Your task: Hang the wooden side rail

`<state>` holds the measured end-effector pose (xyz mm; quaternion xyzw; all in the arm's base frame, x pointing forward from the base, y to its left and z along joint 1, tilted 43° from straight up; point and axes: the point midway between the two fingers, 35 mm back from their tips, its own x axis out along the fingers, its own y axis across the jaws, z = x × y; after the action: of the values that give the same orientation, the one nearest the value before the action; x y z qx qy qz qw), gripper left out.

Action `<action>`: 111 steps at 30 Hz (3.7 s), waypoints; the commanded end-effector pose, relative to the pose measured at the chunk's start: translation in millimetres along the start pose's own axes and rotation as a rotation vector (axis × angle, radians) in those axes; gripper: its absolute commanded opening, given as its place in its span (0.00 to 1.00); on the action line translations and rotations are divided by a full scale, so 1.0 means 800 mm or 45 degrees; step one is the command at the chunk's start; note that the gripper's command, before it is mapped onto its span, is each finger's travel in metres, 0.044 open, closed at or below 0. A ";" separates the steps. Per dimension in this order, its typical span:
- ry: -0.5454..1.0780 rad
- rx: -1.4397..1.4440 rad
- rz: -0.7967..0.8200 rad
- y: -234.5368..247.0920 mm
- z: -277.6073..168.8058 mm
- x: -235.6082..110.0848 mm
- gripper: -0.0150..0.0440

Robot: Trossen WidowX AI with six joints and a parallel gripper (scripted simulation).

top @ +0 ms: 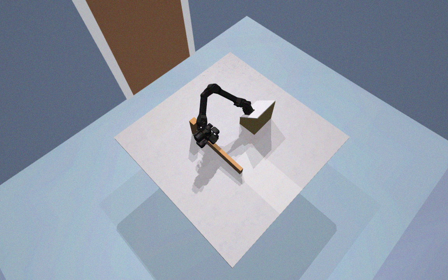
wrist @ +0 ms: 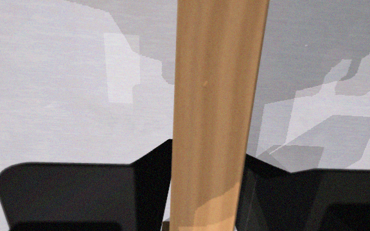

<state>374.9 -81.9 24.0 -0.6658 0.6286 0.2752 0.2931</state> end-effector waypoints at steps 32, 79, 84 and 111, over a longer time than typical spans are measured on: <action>-0.002 -0.004 -0.012 -0.002 -0.004 -0.004 0.25; -0.002 -0.004 -0.012 -0.004 -0.011 -0.005 0.25; -0.002 -0.004 -0.012 -0.005 -0.011 -0.005 0.25; -0.002 -0.004 -0.012 -0.002 -0.015 -0.004 0.25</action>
<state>375.1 -90.5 32.1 -0.6657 0.6288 0.2759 0.2922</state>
